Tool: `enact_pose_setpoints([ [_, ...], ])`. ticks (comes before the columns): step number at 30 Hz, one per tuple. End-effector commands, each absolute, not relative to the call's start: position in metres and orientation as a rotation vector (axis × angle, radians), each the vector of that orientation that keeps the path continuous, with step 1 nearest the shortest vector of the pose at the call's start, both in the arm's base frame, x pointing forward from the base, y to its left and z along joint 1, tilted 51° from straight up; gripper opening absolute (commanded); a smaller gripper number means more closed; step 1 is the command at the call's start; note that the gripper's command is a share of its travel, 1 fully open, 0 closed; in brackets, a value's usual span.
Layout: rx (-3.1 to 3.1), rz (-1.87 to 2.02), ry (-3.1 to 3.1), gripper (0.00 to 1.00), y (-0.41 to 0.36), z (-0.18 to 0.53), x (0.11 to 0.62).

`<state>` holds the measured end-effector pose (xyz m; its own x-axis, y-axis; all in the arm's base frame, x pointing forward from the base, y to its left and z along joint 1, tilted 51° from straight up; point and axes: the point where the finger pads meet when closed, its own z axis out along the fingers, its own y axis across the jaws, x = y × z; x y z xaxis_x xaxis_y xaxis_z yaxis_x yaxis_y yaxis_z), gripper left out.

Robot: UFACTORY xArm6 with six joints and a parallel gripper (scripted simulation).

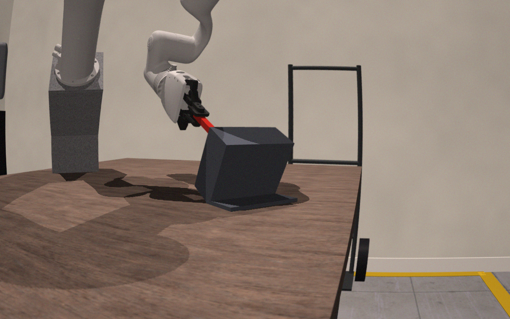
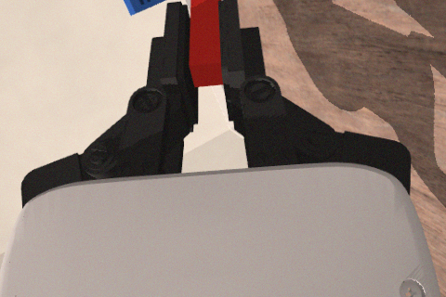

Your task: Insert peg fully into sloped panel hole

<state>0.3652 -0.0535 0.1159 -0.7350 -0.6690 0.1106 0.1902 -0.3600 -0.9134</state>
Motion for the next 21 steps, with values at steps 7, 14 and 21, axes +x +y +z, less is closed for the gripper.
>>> enact_pose_setpoints([
  [7, -0.648, -2.121, 1.334, 0.00, -0.063, 0.122, 0.375],
  [14, -0.648, -2.121, 1.334, 0.00, -0.072, 0.128, 0.384],
  [21, -0.648, -2.121, 1.334, 0.00, -0.078, 0.131, 0.390],
])
